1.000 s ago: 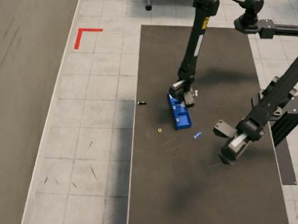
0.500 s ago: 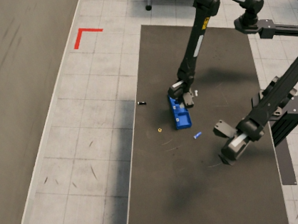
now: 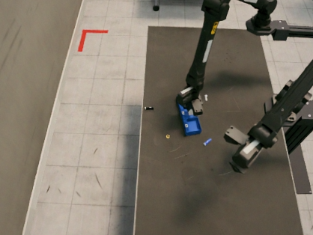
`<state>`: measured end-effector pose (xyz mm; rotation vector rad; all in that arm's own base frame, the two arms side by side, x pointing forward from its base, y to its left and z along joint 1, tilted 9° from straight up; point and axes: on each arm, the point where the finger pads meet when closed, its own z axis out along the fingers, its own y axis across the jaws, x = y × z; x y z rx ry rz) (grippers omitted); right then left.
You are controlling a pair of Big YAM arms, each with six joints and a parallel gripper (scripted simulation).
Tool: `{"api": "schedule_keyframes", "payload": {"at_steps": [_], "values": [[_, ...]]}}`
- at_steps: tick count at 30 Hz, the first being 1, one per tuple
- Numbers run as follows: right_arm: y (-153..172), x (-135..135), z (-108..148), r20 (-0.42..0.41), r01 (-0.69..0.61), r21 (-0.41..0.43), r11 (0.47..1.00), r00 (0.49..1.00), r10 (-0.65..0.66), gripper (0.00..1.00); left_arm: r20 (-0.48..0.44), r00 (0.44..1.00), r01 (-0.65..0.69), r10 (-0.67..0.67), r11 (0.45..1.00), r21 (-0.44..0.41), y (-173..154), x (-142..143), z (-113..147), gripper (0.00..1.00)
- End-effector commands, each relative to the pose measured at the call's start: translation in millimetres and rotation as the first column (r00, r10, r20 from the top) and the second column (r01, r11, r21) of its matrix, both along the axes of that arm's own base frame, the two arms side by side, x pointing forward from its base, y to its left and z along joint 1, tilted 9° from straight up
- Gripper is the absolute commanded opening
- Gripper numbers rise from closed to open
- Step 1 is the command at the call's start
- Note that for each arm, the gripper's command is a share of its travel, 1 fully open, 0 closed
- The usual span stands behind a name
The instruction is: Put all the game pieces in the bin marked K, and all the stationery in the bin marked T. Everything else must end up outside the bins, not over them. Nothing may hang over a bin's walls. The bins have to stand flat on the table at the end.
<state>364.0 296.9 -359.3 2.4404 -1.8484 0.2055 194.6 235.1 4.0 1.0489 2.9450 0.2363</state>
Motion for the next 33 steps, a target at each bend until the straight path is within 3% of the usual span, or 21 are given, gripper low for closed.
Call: {"api": "schedule_keyframes", "payload": {"at_steps": [1, 14, 26, 27, 33], "values": [[-0.9, 10.7, -11.8, 0.01, 0.005, 0.01, 1.0, 1.0, -0.006, 0.2, 0.001, 1.0, 0.0, 0.0, 1.0, 0.003, -1.0, -4.0, 4.7, 1.0], [-5.8, 10.0, -32.2, 0.003, 0.006, 0.004, 1.0, 1.0, -0.006, 0.2, 0.001, 1.0, 0.0, 0.0, 1.0, 0.003, -1.0, -4.0, 4.7, 1.0], [1.3, 9.1, -22.8, 0.009, 0.001, 0.009, 1.0, 1.0, -0.001, 0.2, 0.001, 1.0, 0.0, 0.0, 1.0, 0.003, -1.0, -4.0, 4.7, 1.0], [1.3, 9.2, -22.7, 0.009, 0.001, 0.009, 1.0, 1.0, -0.001, 0.31, 0.001, 1.0, 0.0, 0.0, 1.0, 0.003, -1.0, -4.0, 4.7, 1.0], [1.3, 9.3, -22.5, 0.009, 0.001, 0.009, 1.0, 1.0, -0.001, 0.31, 0.001, 1.0, 0.0, 0.0, 1.0, 0.003, -1.0, -4.0, 4.7, 1.0]]}}
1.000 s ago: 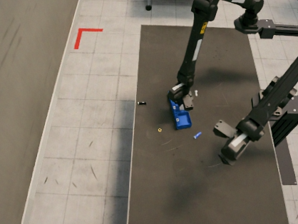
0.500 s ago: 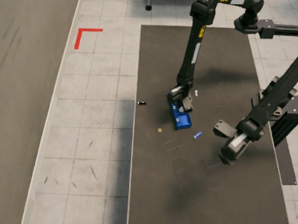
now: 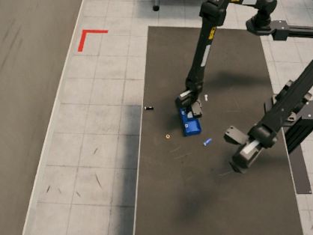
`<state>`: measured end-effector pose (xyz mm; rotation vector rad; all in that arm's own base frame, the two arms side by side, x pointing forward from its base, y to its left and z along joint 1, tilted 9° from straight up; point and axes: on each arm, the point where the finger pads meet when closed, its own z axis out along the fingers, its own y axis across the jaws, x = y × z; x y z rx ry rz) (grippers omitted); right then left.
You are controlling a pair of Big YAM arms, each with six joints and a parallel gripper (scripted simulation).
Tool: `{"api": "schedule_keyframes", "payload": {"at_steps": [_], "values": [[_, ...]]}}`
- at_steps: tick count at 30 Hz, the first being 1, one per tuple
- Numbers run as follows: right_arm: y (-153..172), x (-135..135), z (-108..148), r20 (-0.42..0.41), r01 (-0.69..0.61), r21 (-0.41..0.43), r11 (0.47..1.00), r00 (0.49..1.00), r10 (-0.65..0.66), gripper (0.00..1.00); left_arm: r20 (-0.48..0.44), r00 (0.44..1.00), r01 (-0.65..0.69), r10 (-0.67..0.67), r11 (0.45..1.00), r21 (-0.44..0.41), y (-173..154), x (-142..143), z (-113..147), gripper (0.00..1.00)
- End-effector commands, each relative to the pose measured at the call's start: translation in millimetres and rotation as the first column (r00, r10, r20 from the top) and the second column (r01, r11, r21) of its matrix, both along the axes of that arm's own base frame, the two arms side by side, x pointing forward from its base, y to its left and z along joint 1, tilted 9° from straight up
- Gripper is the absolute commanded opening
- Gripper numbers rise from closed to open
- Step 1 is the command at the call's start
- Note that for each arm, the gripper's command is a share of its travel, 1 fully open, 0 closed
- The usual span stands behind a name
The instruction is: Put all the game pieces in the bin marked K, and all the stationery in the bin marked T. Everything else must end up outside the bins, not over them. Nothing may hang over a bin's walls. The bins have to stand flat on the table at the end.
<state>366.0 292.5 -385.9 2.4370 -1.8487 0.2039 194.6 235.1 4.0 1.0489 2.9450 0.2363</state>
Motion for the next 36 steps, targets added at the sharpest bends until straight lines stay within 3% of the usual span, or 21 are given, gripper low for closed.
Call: {"api": "schedule_keyframes", "payload": {"at_steps": [1, 11, 16, 19, 25, 32, 36], "values": [[5.6, 7.2, 4.2, 0.011, -0.001, 0.01, 1.0, 1.0, 0.0, 0.31, 0.001, 1.0, 0.0, 0.0, 1.0, 0.003, -1.0, -4.0, 4.7, 1.0], [5.6, 7.3, 4.5, 0.011, -0.001, 0.01, 1.0, 1.0, 0.0, 0.31, 0.001, 1.0, 0.0, 0.0, 1.0, 0.003, -1.0, -4.0, 4.7, 1.0], [6.1, 8.5, 20.3, 0.011, 0.002, 0.01, 1.0, 1.0, -0.002, 0.31, 0.001, 1.0, 0.0, 0.0, 1.0, 0.003, -1.0, -4.0, 4.7, 1.0], [-2.1, -5.2, 10.6, -0.012, 0.001, -0.011, 1.0, 1.0, -0.001, 0.31, 0.001, 1.0, 0.0, 0.0, 1.0, 0.003, -1.0, -4.0, 4.7, 1.0], [11.6, 3.9, 29.5, 0.011, -0.002, 0.01, 1.0, 1.0, 0.002, 0.31, 0.001, 1.0, 0.0, 0.0, 1.0, 0.003, -1.0, -4.0, 4.7, 1.0], [4.8, -6.4, 27.5, -0.008, -0.003, -0.007, 1.0, 1.0, 0.003, 0.31, 0.001, 1.0, 0.0, 0.0, 1.0, 0.003, -1.0, -4.0, 4.7, 1.0], [10.2, -1.7, 38.8, 0.003, -0.003, 0.002, 1.0, 1.0, 0.003, 0.31, 0.001, 1.0, 0.0, 0.0, 1.0, 0.003, -1.0, -4.0, 4.7, 1.0]]}}
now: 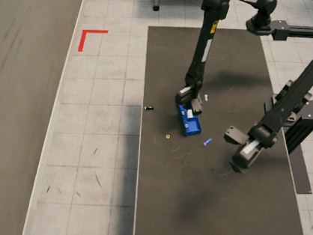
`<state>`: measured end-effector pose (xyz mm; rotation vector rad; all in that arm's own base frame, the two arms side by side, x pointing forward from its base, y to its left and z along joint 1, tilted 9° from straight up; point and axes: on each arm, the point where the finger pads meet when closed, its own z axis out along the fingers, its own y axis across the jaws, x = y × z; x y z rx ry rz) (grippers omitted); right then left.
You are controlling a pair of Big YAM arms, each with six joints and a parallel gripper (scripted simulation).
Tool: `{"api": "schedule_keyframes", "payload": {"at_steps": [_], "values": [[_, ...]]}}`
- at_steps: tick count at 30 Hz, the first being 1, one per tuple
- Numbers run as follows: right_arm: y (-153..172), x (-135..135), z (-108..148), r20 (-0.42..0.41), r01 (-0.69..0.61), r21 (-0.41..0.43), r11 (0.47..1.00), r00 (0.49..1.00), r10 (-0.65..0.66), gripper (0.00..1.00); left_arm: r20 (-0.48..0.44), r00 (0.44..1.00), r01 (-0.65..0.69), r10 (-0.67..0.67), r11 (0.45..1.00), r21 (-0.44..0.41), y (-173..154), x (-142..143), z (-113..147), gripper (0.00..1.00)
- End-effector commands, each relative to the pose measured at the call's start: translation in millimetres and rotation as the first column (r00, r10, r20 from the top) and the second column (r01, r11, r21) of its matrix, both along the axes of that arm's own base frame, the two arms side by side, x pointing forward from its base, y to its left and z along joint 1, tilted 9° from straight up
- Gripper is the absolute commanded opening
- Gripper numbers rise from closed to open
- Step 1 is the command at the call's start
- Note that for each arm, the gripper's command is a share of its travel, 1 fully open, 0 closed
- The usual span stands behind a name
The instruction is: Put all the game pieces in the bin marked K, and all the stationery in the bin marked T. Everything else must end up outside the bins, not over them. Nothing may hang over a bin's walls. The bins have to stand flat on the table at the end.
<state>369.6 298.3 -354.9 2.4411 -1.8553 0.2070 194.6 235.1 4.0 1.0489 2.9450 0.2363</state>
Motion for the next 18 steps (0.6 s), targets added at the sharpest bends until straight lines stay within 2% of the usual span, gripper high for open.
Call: {"api": "schedule_keyframes", "payload": {"at_steps": [1, 2, 6, 8, 9, 16, 18], "values": [[0.1, -10.6, -0.3, -0.011, -0.006, -0.009, 1.0, 1.0, 0.006, 0.31, 0.001, 1.0, 0.0, 0.0, 1.0, 0.003, -1.0, -4.0, 4.7, 1.0], [9.3, -3.2, 17.2, 0.004, -0.004, 0.005, 1.0, 1.0, 0.004, 0.31, 0.001, 1.0, 0.0, 0.0, 1.0, 0.003, -1.0, -4.0, 4.7, 1.0], [10.5, -4.1, 26.7, 0.004, -0.004, 0.005, 1.0, 1.0, 0.004, 0.31, 0.001, 1.0, 0.0, 0.0, 1.0, 0.003, -1.0, -4.0, 4.7, 1.0], [10.6, -4.0, 26.9, 0.005, -0.008, 0.005, 1.0, 1.0, 0.008, 0.31, 0.001, 1.0, 0.0, 0.0, 1.0, 0.003, -1.0, -4.0, 4.7, 1.0], [-3.7, -15.9, 6.6, -0.021, -0.003, -0.018, 1.0, 1.0, 0.002, 0.31, 0.001, 1.0, 0.0, 0.0, 1.0, 0.003, -1.0, -4.0, 4.7, 1.0], [-0.9, -15.2, 6.7, -0.009, 0.0, -0.008, 1.0, 1.0, 0.0, 0.31, 0.001, 1.0, 0.0, 0.0, 1.0, 0.003, -1.0, -4.0, 4.7, 1.0], [6.0, -1.2, 16.9, 0.006, -0.002, 0.006, 1.0, 1.0, 0.002, 0.31, 0.001, 1.0, 0.0, 0.0, 1.0, 0.003, -1.0, -4.0, 4.7, 1.0]]}}
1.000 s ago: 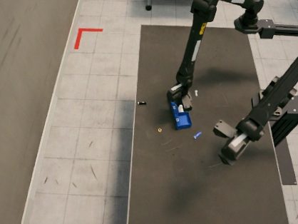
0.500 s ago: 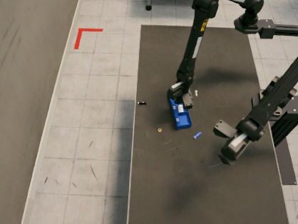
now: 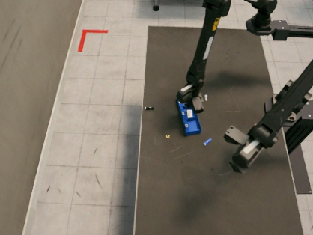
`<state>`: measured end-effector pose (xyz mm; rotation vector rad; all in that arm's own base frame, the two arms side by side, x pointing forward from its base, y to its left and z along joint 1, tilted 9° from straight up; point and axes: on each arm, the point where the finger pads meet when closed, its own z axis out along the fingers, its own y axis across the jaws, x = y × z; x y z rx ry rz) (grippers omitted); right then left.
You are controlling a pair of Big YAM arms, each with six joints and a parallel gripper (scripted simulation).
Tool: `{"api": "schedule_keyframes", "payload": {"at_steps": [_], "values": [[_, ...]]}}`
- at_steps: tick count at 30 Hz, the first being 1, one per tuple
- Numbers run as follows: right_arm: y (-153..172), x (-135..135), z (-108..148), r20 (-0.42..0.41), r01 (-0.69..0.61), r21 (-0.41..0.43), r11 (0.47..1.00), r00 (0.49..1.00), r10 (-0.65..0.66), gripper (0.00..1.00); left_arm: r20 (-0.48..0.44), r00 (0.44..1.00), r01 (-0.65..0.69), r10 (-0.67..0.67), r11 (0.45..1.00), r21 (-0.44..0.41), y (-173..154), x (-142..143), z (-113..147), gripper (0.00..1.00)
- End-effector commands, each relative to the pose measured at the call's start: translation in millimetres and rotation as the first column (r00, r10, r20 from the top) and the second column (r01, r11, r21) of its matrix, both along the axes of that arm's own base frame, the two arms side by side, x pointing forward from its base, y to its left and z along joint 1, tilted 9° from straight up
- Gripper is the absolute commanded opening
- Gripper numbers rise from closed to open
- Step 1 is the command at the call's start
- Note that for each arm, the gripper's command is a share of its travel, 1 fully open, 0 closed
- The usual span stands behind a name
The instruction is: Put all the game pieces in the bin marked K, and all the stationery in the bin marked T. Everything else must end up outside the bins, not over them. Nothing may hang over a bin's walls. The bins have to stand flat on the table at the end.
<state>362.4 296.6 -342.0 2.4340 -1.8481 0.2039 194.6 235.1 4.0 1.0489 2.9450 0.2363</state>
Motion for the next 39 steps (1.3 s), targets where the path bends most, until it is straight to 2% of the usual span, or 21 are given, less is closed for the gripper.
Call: {"api": "schedule_keyframes", "payload": {"at_steps": [1, 3, 18, 20, 21, 22, 23, 35, 37, 38, 39], "values": [[12.4, 0.6, 16.9, 0.011, -0.004, 0.012, 1.0, 1.0, 0.004, 1.0, 0.001, 1.0, 0.0, 0.0, 1.0, 0.003, -1.0, -4.0, 4.7, 1.0], [12.4, 0.6, 16.9, 0.011, -0.004, 0.012, 1.0, 1.0, 0.004, 1.0, 0.001, 1.0, 0.0, 0.0, 1.0, 0.003, -1.0, -4.0, 4.7, 1.0], [19.6, -4.0, 75.9, 0.011, -0.003, 0.013, 1.0, 1.0, 0.003, 1.0, 0.001, 1.0, 0.0, 0.0, 1.0, 0.003, -1.0, -4.0, 4.7, 1.0], [19.6, -4.0, 75.9, 0.011, -0.003, 0.013, 1.0, 1.0, 0.003, 1.0, 0.001, 1.0, 0.0, 0.0, 1.0, 0.003, -1.0, -4.0, 4.7, 1.0], [6.0, -16.1, 60.0, -0.022, -0.002, -0.019, 1.0, 1.0, 0.002, 1.0, 0.001, 1.0, 0.0, 0.0, 1.0, 0.003, -1.0, -4.0, 4.7, 1.0], [8.3, -16.4, 65.0, -0.02, -0.002, -0.017, 1.0, 1.0, 0.002, 1.0, 0.001, 1.0, 0.0, 0.0, 1.0, 0.003, -1.0, -4.0, 4.7, 1.0], [21.4, -5.2, 87.8, 0.011, -0.004, 0.013, 1.0, 1.0, 0.004, 1.0, 0.001, 1.0, 0.0, 0.0, 1.0, 0.003, -1.0, -4.0, 4.7, 1.0], [26.4, -8.2, 135.1, 0.011, -0.001, 0.013, 1.0, 1.0, 0.001, 1.0, 0.001, 1.0, 0.0, 0.0, 1.0, 0.003, -1.0, -4.0, 4.7, 1.0], [26.4, -8.2, 135.1, 0.011, -0.001, 0.013, 1.0, 1.0, 0.001, 1.0, 0.001, 1.0, 0.0, 0.0, 1.0, 0.003, -1.0, -4.0, 4.7, 1.0], [13.7, -17.0, 119.3, -0.021, 0.002, -0.019, 1.0, 1.0, -0.002, 1.0, 0.001, 1.0, 0.0, 0.0, 1.0, 0.003, -1.0, -4.0, 4.7, 1.0], [16.0, -18.7, 123.3, -0.02, 0.0, -0.018, 1.0, 1.0, -0.001, 1.0, 0.001, 1.0, 0.0, 0.0, 1.0, 0.003, -1.0, -4.0, 4.7, 1.0]]}}
